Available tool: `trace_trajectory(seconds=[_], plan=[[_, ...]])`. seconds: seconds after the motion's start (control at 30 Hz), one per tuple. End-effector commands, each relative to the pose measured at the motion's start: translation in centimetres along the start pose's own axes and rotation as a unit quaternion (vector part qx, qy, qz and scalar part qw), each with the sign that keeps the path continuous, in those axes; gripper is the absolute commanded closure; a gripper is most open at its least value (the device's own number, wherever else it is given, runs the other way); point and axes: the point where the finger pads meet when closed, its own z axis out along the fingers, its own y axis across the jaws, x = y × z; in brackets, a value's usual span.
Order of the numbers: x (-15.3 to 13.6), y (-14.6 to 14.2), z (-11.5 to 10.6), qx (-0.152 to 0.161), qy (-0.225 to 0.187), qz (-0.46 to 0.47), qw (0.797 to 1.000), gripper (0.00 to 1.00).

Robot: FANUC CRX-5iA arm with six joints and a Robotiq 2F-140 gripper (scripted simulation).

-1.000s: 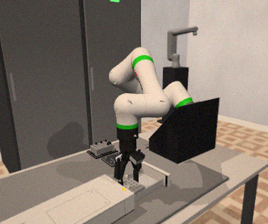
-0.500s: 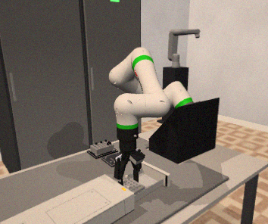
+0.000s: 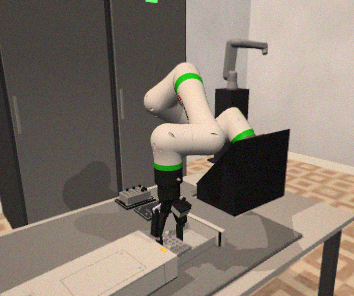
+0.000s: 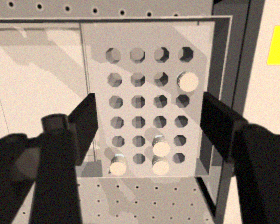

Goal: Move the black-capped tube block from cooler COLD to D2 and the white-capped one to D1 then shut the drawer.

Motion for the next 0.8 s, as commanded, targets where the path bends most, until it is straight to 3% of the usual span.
trace_trajectory(seconds=[0.0, 0.77], plan=[[0.02, 0.08, -0.13, -0.001, 0.0, 0.0, 1.0, 0.9], [0.02, 0.08, -0.53, -0.001, 0.0, 0.0, 1.0, 0.9]])
